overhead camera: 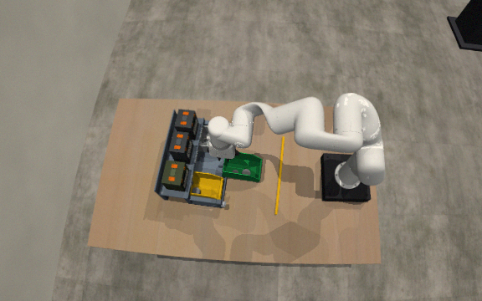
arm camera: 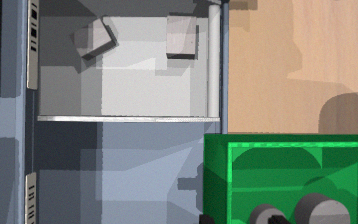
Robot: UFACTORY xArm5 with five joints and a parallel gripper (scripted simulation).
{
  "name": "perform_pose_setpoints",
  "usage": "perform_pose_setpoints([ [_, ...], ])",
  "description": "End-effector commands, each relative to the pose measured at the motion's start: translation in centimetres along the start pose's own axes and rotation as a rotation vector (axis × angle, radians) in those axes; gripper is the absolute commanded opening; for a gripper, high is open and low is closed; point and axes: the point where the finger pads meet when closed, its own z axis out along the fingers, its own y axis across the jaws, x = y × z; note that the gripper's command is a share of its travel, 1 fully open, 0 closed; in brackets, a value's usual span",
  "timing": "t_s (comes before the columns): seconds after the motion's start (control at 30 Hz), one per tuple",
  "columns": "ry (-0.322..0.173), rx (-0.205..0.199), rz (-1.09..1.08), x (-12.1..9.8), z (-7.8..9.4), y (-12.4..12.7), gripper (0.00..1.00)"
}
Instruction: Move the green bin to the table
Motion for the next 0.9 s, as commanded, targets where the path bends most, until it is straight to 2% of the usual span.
perform_pose_setpoints([
  [0.0, 0.006, 0.006, 0.000, 0.0, 0.0, -0.2, 0.34],
  [0.87, 0.006, 0.006, 0.000, 0.0, 1.3, -0.2, 0.34],
])
